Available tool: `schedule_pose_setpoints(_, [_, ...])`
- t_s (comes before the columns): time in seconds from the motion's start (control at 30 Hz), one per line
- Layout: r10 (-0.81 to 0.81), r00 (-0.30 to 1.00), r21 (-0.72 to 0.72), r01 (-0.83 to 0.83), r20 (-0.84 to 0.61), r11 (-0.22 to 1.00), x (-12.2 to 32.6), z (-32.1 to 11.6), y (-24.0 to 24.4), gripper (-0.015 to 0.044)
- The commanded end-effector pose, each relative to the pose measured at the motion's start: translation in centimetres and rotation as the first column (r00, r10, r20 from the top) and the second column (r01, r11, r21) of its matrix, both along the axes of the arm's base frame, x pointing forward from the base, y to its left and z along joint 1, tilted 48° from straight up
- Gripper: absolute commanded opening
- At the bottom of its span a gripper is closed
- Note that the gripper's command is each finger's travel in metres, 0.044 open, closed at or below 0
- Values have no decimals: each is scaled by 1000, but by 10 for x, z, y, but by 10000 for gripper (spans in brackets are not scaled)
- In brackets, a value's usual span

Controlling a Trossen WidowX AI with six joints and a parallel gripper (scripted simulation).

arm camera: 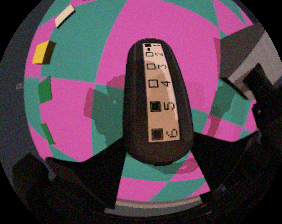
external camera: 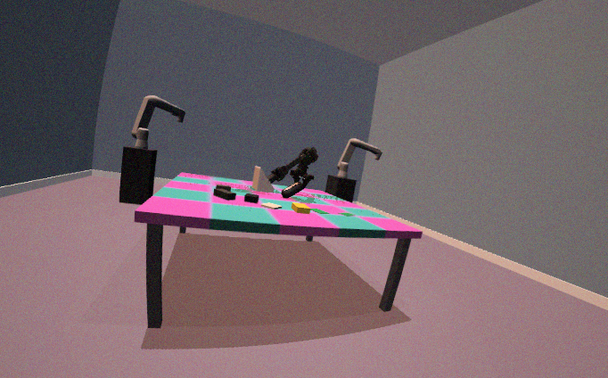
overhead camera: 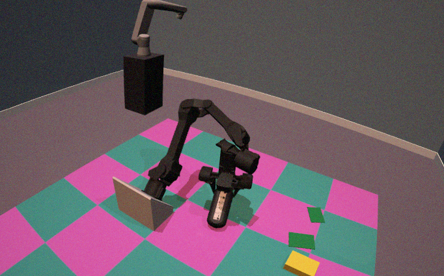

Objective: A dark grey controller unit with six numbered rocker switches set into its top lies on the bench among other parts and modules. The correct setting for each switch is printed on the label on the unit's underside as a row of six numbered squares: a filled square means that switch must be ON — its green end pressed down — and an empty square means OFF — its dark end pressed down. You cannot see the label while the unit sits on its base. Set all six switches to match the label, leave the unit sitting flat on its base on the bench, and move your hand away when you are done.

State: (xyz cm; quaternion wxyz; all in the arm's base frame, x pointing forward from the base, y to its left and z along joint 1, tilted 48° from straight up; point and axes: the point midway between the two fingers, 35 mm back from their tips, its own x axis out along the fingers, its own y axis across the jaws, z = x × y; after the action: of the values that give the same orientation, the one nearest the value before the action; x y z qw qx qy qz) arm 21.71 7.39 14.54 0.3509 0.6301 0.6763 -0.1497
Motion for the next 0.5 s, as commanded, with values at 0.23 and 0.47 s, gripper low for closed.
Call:
schedule_pose_setpoints(0.23, [-3, 1000, -7, 3, -16, 1000, -4, -6, 8, 337])
schedule_pose_setpoints(0.47, [-3, 1000, -7, 3, -15, 1000, -4, -8, 13, 337])
